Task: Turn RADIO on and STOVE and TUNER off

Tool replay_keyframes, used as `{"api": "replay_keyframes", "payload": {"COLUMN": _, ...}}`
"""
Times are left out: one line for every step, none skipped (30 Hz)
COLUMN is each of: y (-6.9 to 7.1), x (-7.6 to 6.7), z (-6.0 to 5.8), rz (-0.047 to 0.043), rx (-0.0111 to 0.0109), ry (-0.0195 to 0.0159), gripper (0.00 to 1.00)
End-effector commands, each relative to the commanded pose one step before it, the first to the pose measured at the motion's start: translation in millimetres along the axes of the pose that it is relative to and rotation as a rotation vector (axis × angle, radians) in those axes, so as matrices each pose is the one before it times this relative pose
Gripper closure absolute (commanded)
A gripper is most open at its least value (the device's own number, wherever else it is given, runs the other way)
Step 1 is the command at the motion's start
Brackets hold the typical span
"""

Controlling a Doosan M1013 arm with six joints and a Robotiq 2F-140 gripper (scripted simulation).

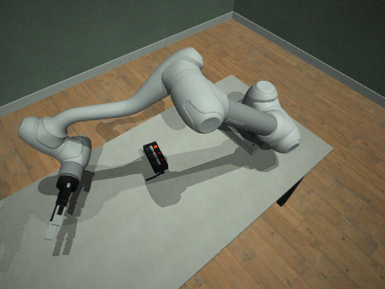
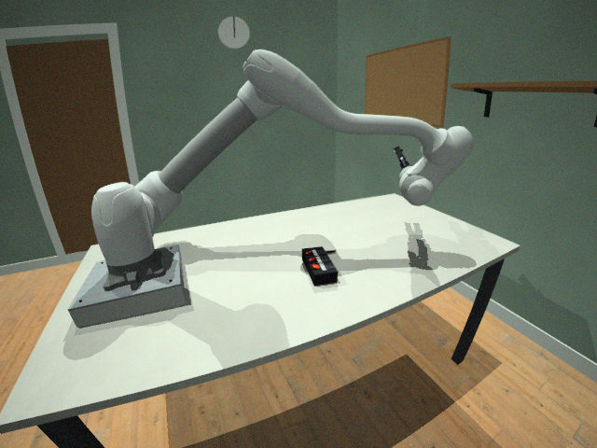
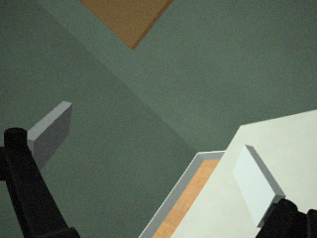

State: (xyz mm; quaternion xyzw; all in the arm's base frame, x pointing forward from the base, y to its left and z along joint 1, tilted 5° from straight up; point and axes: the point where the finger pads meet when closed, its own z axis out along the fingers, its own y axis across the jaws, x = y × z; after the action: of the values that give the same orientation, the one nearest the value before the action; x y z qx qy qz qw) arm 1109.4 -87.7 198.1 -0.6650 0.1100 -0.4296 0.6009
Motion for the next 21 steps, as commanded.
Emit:
{"api": "replay_keyframes", "payload": {"y": -0.33, "x": 0.18, "z": 0.00, "rz": -0.00020, "rx": 0.00022, "ry": 0.00013, "gripper": 0.00}}
{"api": "replay_keyframes", "payload": {"y": 0.00, "x": 0.00, "z": 0.00, "rz": 0.00000, "rx": 0.00000, "ry": 0.00000, "gripper": 0.00}}
{"api": "replay_keyframes", "payload": {"y": 0.00, "x": 0.00, "z": 0.00, "rz": 0.00000, "rx": 0.00000, "ry": 0.00000, "gripper": 0.00}}
{"api": "replay_keyframes", "payload": {"y": 0.00, "x": 0.00, "z": 0.00, "rz": 0.00000, "rx": 0.00000, "ry": 0.00000, "gripper": 0.00}}
{"api": "replay_keyframes", "payload": {"y": 0.00, "x": 0.00, "z": 0.00, "rz": 0.00000, "rx": 0.00000, "ry": 0.00000, "gripper": 0.00}}
{"api": "replay_keyframes", "payload": {"y": 0.00, "x": 0.00, "z": 0.00, "rz": 0.00000, "rx": 0.00000, "ry": 0.00000, "gripper": 0.00}}
{"api": "replay_keyframes", "payload": {"y": 0.00, "x": 0.00, "z": 0.00, "rz": 0.00000, "rx": 0.00000, "ry": 0.00000, "gripper": 0.00}}
{"api": "replay_keyframes", "payload": {"y": 0.00, "x": 0.00, "z": 0.00, "rz": 0.00000, "rx": 0.00000, "ry": 0.00000, "gripper": 0.00}}
{"api": "replay_keyframes", "payload": {"y": 0.00, "x": 0.00, "z": 0.00, "rz": 0.00000, "rx": 0.00000, "ry": 0.00000, "gripper": 0.00}}
{"api": "replay_keyframes", "payload": {"y": 0.00, "x": 0.00, "z": 0.00, "rz": 0.00000, "rx": 0.00000, "ry": 0.00000, "gripper": 0.00}}
{"api": "replay_keyframes", "payload": {"y": 0.00, "x": 0.00, "z": 0.00, "rz": 0.00000, "rx": 0.00000, "ry": 0.00000, "gripper": 0.00}}
{"api": "replay_keyframes", "payload": {"y": 0.00, "x": 0.00, "z": 0.00, "rz": 0.00000, "rx": 0.00000, "ry": 0.00000, "gripper": 0.00}}
{"api": "replay_keyframes", "payload": {"y": 0.00, "x": 0.00, "z": 0.00, "rz": 0.00000, "rx": 0.00000, "ry": 0.00000, "gripper": 0.00}}
{"api": "replay_keyframes", "payload": {"y": 0.00, "x": 0.00, "z": 0.00, "rz": 0.00000, "rx": 0.00000, "ry": 0.00000, "gripper": 0.00}}
{"api": "replay_keyframes", "payload": {"y": 0.00, "x": 0.00, "z": 0.00, "rz": 0.00000, "rx": 0.00000, "ry": 0.00000, "gripper": 0.00}}
{"api": "replay_keyframes", "payload": {"y": 0.00, "x": 0.00, "z": 0.00, "rz": 0.00000, "rx": 0.00000, "ry": 0.00000, "gripper": 0.00}}
{"api": "replay_keyframes", "payload": {"y": 0.00, "x": 0.00, "z": 0.00, "rz": 0.00000, "rx": 0.00000, "ry": 0.00000, "gripper": 0.00}}
{"api": "replay_keyframes", "payload": {"y": -0.01, "x": -0.07, "z": -0.10, "rz": -0.00001, "rx": -0.00030, "ry": -0.00009, "gripper": 0.00}}
{"api": "replay_keyframes", "payload": {"y": -0.06, "x": -0.48, "z": -0.69, "rz": -0.00008, "rx": -0.00202, "ry": -0.00057, "gripper": 0.00}}
{"api": "replay_keyframes", "payload": {"y": -0.17, "x": -1.24, "z": -1.78, "rz": -0.00020, "rx": -0.00515, "ry": -0.00148, "gripper": 0.00}}
{"api": "replay_keyframes", "payload": {"y": -0.30, "x": -2.32, "z": -3.28, "rz": -0.00037, "rx": -0.00942, "ry": -0.00273, "gripper": 0.00}}
